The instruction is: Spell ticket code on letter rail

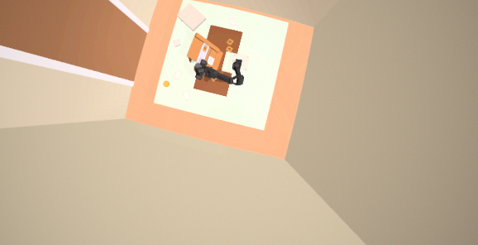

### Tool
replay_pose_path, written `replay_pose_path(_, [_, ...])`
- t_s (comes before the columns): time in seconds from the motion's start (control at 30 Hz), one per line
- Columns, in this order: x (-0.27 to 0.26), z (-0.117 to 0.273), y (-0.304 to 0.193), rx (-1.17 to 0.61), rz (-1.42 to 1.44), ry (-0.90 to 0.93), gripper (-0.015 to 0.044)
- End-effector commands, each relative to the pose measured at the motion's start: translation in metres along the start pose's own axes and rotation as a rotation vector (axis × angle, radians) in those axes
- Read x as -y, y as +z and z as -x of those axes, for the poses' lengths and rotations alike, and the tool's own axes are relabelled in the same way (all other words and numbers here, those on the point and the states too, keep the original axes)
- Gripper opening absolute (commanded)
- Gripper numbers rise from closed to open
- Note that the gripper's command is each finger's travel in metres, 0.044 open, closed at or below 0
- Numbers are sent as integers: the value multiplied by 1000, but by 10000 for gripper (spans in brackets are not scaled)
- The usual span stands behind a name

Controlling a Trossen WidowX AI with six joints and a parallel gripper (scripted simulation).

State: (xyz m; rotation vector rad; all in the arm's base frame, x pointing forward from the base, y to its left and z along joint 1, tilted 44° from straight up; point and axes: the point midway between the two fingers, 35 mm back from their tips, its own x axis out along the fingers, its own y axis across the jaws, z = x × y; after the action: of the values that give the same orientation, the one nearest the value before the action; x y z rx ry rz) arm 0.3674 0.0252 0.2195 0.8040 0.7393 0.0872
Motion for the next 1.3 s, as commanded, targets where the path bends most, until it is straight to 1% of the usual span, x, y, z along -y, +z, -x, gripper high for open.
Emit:
replay_pose_path(0.0, [2, 1, 1, 2, 5, 4, 0])
replay_pose_path(1.27, [21, 0, 1, 2, 5, 3, 0])
